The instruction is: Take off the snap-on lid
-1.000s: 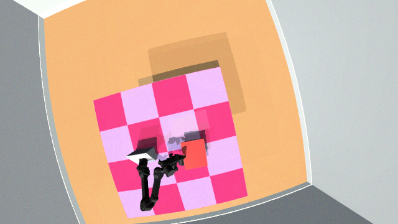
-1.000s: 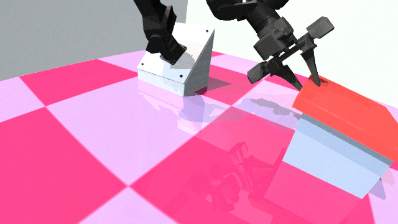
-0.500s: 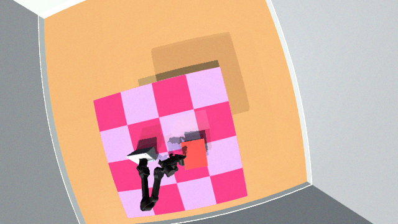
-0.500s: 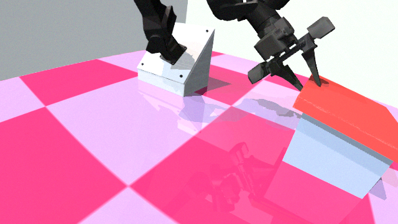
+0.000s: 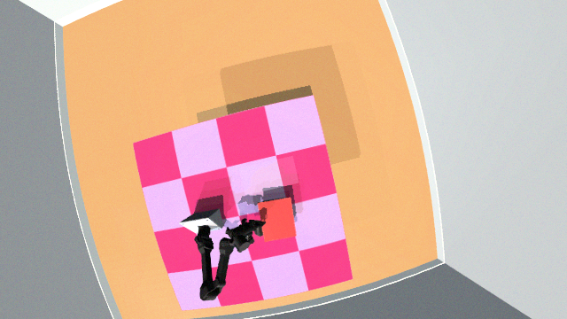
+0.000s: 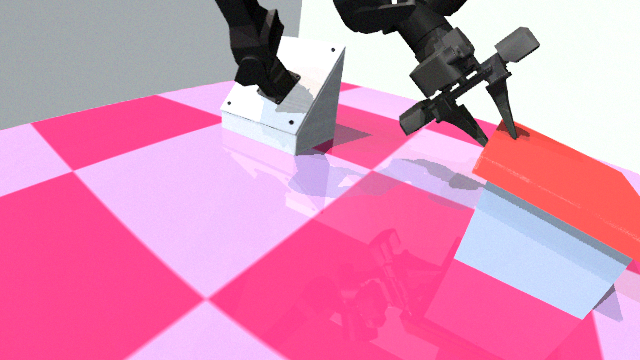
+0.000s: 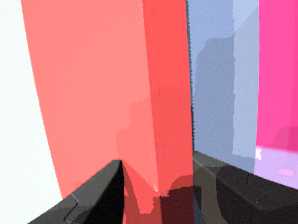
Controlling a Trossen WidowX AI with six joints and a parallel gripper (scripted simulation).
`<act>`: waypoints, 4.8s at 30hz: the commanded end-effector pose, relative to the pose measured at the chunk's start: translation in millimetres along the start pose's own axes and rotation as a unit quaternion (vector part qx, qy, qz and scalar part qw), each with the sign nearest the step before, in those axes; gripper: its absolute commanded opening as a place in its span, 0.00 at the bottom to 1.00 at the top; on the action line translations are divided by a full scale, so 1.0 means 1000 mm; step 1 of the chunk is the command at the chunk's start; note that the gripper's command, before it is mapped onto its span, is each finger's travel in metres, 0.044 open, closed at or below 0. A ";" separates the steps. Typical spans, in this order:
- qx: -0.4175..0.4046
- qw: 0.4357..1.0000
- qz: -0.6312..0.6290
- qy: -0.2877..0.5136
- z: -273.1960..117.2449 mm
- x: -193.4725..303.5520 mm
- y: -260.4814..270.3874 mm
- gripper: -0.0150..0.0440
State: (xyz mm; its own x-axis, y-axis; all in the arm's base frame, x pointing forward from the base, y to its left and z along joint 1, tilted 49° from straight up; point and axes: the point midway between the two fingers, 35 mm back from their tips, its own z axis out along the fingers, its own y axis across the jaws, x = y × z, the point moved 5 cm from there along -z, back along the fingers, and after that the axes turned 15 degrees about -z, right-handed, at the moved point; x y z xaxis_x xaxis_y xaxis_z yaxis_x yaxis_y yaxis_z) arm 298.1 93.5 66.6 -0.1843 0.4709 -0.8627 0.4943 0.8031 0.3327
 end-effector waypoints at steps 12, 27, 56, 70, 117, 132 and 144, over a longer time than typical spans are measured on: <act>0.000 1.000 -0.001 0.000 0.000 0.000 0.001 0.25; -0.001 1.000 -0.001 0.001 -0.010 -0.005 0.017 0.25; -0.001 1.000 0.000 0.001 -0.023 -0.015 0.055 0.25; -0.001 1.000 0.000 0.001 -0.024 -0.021 0.077 0.25; -0.001 1.000 0.000 0.002 -0.048 -0.035 0.126 0.25; -0.001 1.000 -0.001 0.002 -0.050 -0.064 0.112 0.25; -0.001 1.000 -0.001 0.002 -0.052 -0.086 0.104 0.25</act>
State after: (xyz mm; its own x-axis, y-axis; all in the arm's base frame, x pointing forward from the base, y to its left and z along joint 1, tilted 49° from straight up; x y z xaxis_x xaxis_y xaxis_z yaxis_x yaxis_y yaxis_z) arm 322.0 158.9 189.8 -0.1853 0.4700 -0.8630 0.4985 0.8018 0.3297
